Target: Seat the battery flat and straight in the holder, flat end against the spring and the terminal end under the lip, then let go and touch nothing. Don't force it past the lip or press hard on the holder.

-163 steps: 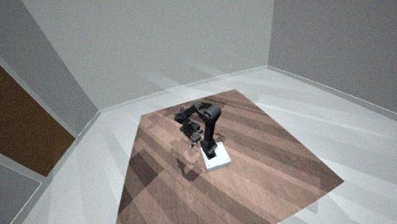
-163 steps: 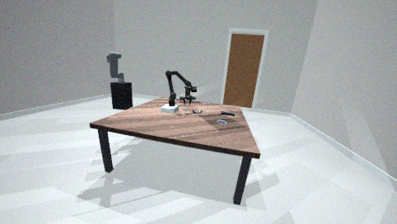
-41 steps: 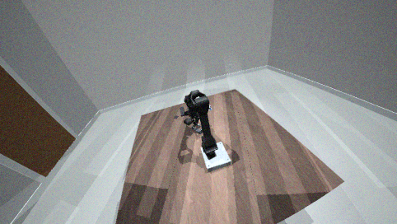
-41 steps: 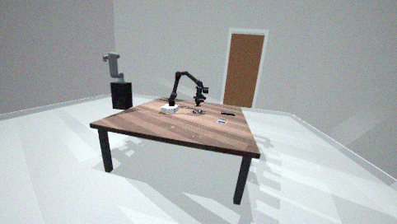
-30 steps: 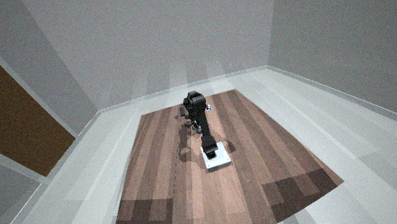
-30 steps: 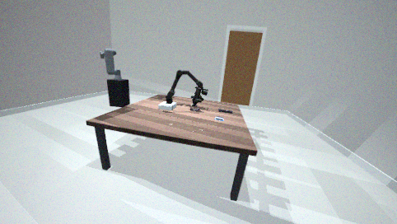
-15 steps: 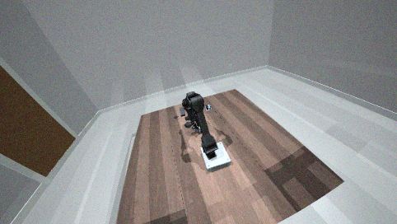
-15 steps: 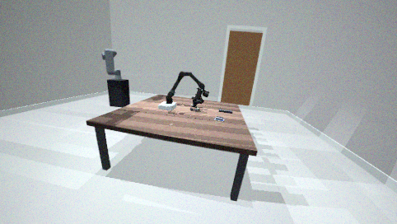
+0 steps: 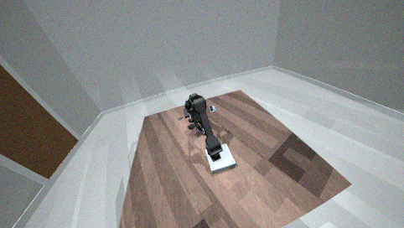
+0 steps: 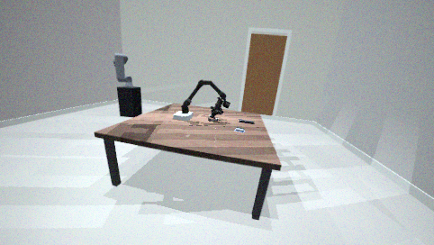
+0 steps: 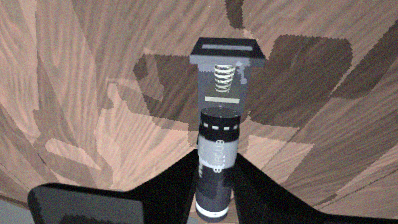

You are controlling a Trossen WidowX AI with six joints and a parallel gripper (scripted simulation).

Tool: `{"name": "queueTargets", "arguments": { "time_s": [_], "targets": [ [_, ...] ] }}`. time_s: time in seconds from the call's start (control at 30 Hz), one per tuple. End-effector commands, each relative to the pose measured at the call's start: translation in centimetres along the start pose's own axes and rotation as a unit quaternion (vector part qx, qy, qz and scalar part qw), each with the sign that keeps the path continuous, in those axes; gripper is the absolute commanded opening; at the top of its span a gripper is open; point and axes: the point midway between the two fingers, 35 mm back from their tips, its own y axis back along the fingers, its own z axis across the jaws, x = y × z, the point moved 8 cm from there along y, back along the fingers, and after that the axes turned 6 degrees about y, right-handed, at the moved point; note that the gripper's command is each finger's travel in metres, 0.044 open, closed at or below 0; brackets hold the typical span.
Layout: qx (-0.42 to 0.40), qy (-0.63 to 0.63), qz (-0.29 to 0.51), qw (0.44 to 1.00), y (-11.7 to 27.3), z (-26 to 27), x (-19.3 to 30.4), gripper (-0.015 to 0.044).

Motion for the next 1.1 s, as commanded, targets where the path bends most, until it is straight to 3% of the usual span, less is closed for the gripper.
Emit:
{"name": "queueTargets", "arguments": {
  "time_s": [0.0,1.07],
  "targets": [
    [-0.001,-0.001,0.018,1.000,-0.4,-0.1,-0.4,0.0075],
    [-0.006,-0.002,0.051,0.999,-0.4,-0.3,-2.6,0.0075]
  ]
}}
